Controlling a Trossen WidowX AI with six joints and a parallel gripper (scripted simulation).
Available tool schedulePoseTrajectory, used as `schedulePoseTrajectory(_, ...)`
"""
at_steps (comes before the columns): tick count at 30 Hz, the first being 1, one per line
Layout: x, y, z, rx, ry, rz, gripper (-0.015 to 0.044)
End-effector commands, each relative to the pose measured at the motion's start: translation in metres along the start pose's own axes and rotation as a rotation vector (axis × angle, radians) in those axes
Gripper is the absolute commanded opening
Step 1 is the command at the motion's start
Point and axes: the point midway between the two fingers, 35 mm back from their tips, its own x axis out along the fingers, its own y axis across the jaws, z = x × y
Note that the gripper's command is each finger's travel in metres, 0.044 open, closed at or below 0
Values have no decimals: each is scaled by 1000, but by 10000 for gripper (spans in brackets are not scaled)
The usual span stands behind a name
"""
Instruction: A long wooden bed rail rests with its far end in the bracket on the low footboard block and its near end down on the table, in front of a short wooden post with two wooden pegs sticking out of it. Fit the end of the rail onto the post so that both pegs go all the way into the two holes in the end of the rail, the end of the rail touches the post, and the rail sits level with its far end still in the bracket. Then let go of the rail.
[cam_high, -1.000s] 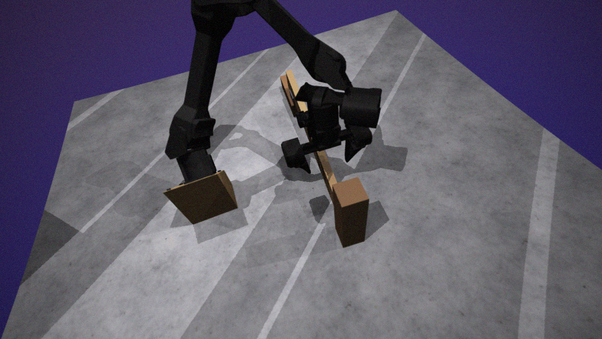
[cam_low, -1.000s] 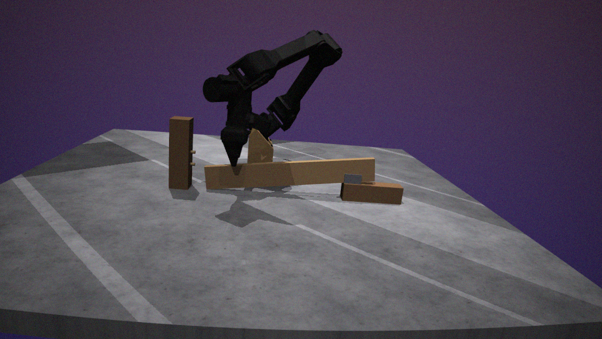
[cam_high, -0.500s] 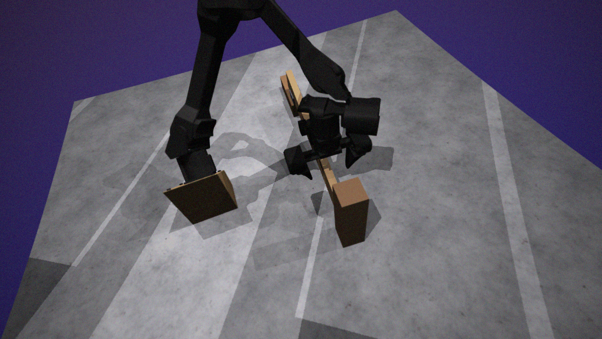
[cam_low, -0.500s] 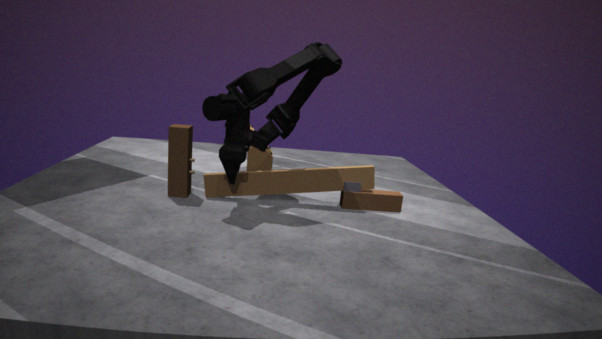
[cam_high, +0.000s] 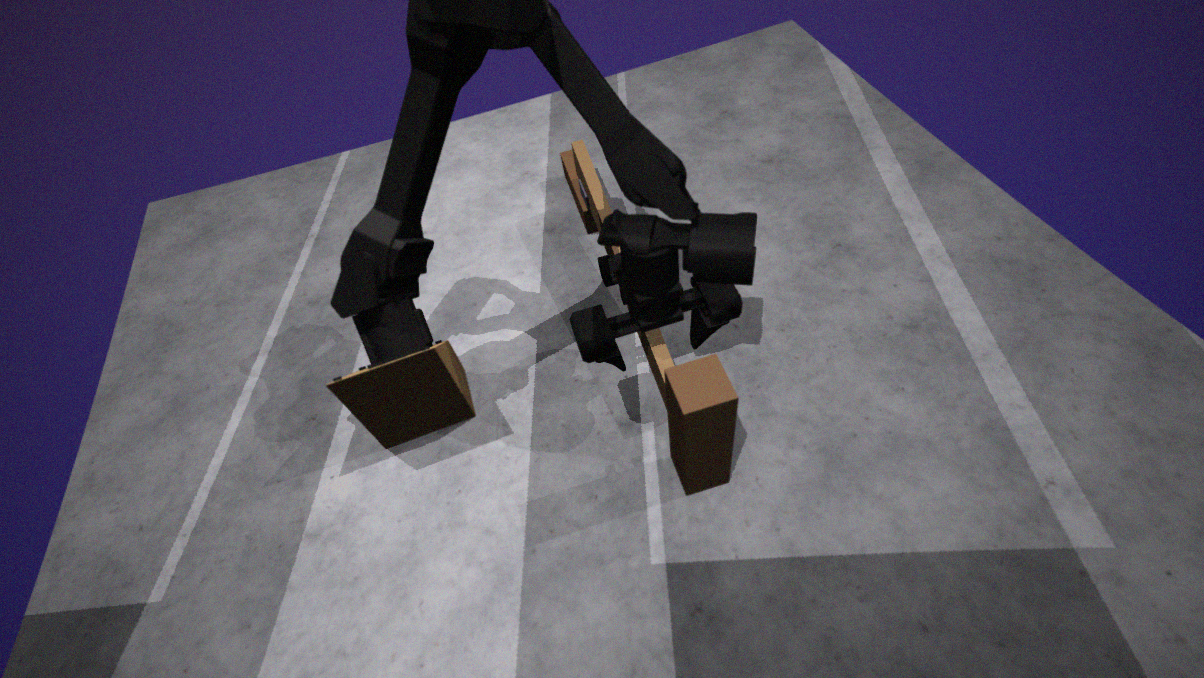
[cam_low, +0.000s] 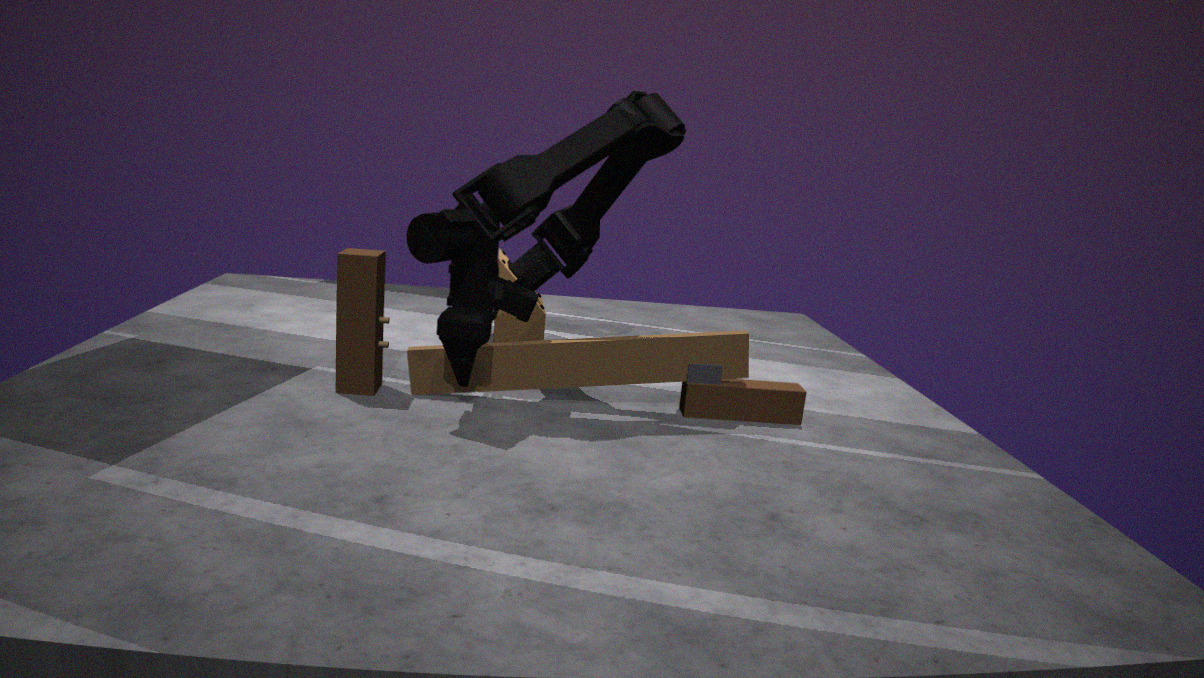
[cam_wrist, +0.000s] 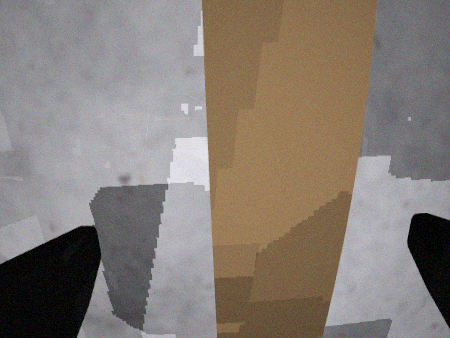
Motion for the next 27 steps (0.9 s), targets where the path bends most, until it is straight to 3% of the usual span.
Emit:
schedulePoseTrajectory(1,8,2,1,5,-7,0,440)
schedulePoseTrajectory(4,10,2,1,5,-7,0,440)
schedulePoseTrajectory(19,10,2,1,5,-7,0,46)
schedulePoseTrajectory(27,10,2,1,5,-7,0,0)
